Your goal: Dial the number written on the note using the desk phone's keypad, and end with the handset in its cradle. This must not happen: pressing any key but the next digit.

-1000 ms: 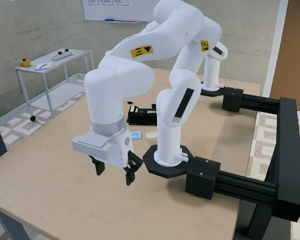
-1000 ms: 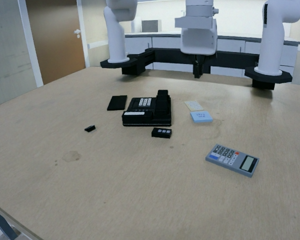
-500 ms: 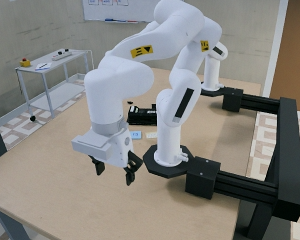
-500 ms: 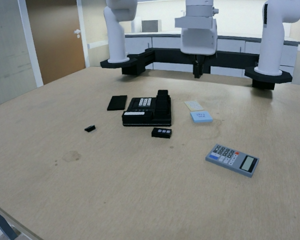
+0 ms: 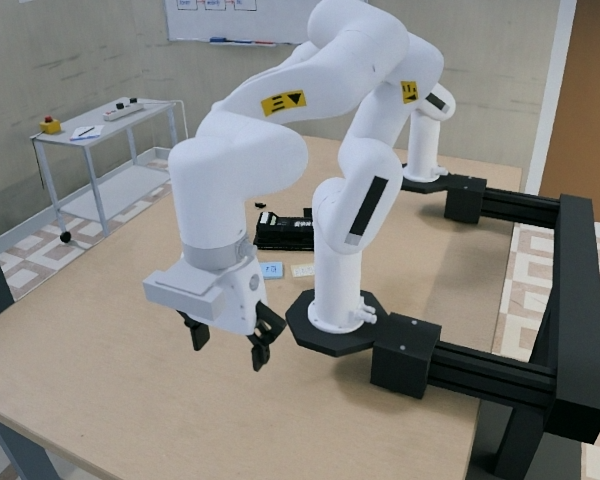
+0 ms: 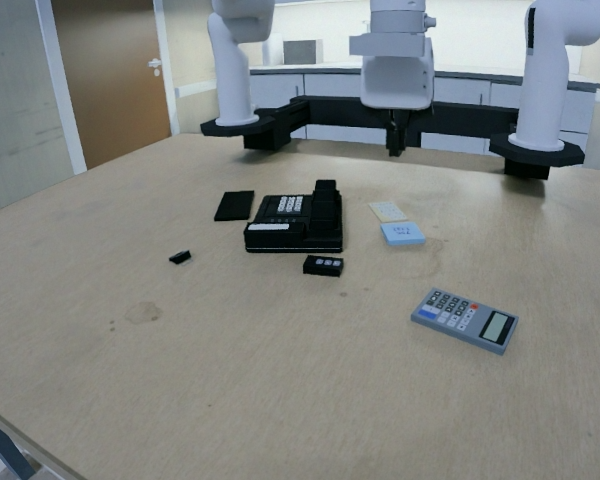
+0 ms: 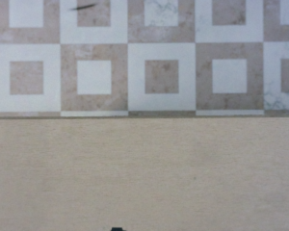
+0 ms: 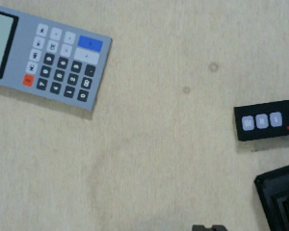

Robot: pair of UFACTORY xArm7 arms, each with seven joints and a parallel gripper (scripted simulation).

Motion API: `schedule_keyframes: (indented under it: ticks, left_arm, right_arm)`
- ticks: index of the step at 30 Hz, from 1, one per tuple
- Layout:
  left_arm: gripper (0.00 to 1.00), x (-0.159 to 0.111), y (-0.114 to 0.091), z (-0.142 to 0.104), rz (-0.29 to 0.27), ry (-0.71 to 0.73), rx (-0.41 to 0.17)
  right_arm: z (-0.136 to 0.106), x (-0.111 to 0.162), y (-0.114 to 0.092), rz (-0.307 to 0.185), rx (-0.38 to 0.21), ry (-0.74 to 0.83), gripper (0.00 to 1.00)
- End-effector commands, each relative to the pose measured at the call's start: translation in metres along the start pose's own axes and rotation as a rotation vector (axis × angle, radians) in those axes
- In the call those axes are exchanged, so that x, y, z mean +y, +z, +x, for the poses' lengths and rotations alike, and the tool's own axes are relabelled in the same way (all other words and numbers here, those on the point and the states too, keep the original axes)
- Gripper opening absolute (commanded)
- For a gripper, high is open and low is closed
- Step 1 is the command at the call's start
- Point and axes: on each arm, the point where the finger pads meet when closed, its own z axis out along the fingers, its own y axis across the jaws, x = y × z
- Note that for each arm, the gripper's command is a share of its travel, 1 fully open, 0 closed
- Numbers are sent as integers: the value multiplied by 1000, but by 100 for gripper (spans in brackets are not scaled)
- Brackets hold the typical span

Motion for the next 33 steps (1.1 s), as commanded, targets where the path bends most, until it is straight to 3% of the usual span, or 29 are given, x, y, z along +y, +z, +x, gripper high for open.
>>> schedule_keyframes:
  ticks: [1, 9, 21, 23, 33]
  left_arm:
    - [100, 0, -1, 0, 0, 0, 2]
    - [100, 0, -1, 0, 0, 0, 2]
    - [100, 0, -1, 0, 0, 0, 2]
    - [100, 0, -1, 0, 0, 0, 2]
    - [100, 0, -1, 0, 0, 0, 2]
  right_arm:
    - [1, -1, -2, 16, 11, -9, 0]
    - [1, -1, -2, 51, 37, -35, 0]
    - [0, 0, -2, 185, 132, -134, 0]
    - [0, 0, -2, 185, 132, -134, 0]
    - [-1, 2, -2, 356, 253, -260, 0]
